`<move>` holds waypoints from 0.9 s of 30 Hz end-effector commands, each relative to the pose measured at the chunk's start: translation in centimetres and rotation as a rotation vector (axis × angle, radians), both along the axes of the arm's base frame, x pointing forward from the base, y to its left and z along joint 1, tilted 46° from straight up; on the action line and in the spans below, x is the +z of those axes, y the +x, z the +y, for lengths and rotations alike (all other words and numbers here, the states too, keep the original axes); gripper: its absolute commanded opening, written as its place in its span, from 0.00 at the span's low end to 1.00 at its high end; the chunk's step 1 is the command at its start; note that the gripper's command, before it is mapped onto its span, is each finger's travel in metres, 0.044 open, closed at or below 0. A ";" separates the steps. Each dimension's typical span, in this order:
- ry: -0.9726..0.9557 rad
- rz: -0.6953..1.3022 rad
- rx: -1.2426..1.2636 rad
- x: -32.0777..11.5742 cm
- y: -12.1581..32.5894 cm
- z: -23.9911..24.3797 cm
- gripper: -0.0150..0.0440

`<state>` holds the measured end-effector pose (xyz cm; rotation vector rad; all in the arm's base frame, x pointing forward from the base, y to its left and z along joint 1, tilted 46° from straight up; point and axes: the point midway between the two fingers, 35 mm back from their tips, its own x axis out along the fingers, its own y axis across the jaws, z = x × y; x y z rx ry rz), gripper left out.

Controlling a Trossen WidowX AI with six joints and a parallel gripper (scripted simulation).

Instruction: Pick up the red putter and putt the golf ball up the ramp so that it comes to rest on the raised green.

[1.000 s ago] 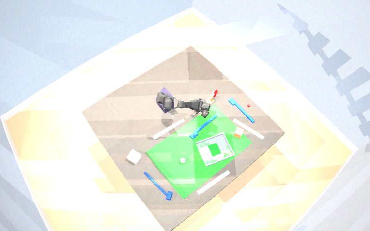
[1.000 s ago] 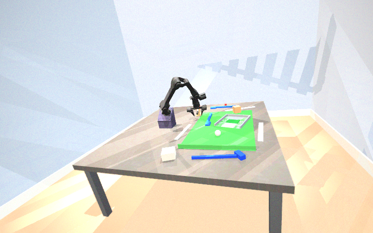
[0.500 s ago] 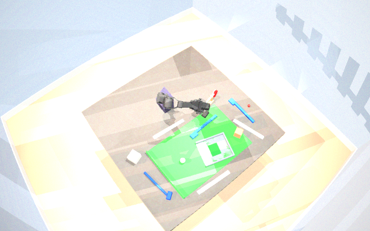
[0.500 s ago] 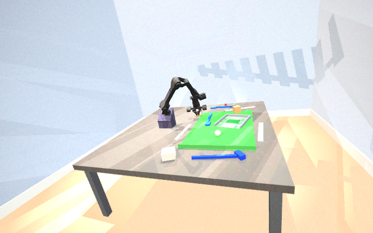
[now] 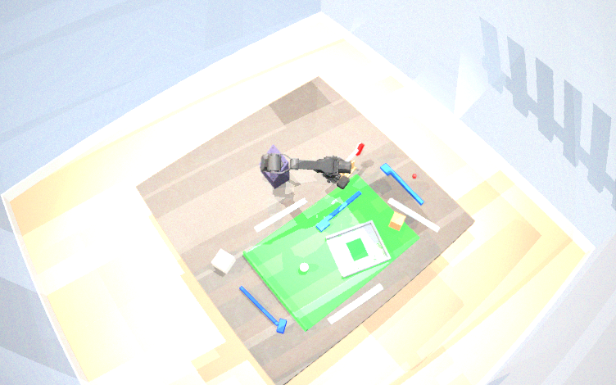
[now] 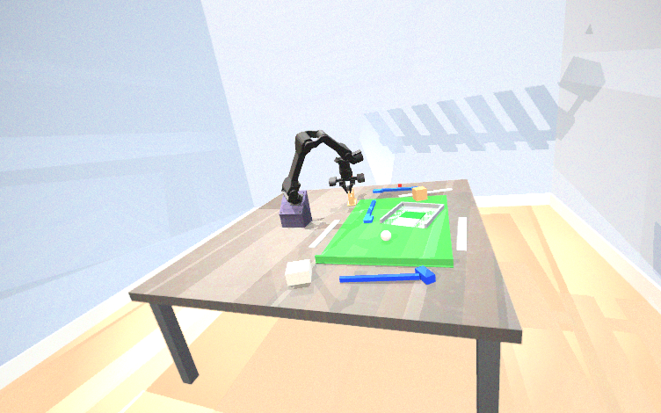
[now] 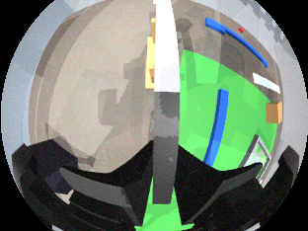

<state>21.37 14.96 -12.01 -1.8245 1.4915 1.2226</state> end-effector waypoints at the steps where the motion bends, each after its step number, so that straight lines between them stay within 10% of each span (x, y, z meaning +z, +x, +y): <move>1: 0.019 -0.006 -0.008 2.2 -0.3 2.2 0.25; 27: 0.015 -0.629 -0.816 15.1 8.6 -7.5 0.25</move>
